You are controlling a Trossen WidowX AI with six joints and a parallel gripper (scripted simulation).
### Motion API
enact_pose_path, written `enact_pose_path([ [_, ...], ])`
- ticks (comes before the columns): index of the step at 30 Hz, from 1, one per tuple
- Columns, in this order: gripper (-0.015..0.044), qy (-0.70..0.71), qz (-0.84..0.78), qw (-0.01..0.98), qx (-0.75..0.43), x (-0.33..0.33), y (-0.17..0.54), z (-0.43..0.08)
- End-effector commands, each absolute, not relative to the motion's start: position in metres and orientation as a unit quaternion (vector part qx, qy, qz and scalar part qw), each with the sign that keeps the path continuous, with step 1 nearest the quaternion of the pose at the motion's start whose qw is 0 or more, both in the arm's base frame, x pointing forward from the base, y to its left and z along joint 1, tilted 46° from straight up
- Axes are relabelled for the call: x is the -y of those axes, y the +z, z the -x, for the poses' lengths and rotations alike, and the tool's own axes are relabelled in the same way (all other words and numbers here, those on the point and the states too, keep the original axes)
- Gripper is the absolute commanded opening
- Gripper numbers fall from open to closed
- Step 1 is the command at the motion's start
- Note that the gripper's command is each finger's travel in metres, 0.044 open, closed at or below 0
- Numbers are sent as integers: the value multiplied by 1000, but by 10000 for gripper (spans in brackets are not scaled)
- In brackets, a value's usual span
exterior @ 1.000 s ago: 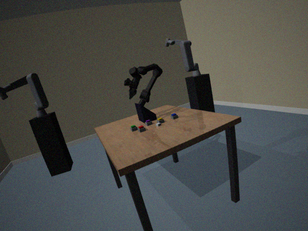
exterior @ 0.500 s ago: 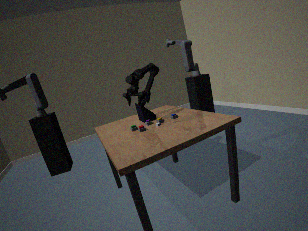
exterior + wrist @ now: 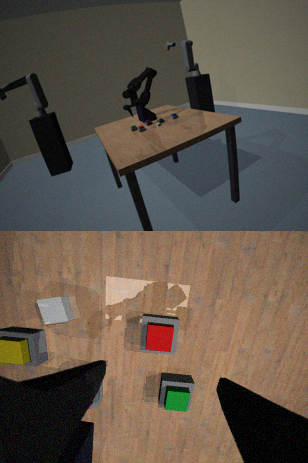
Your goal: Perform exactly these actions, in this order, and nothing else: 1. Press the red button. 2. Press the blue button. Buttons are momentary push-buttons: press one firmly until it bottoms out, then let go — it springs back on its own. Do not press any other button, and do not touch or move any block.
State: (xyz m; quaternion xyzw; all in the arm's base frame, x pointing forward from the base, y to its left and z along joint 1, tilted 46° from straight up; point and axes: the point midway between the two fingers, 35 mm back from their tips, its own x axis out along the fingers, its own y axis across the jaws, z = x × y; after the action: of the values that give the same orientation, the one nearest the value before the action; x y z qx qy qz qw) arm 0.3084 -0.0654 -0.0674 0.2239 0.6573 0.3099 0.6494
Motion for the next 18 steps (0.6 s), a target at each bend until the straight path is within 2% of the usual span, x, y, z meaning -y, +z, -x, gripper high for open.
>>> enact_pose_path([
  [1, 400, 328, -218, 650, -650, 63, -70, -309],
  [2, 400, 328, -218, 650, -650, 63, -70, -309],
  [10, 190, 329, -219, 650, -649, 20, -112, -306],
  [16, 32, 329, -219, 650, -649, 19, -113, -306],
  [18, 20, 329, -219, 650, -649, 19, -113, -306],
])
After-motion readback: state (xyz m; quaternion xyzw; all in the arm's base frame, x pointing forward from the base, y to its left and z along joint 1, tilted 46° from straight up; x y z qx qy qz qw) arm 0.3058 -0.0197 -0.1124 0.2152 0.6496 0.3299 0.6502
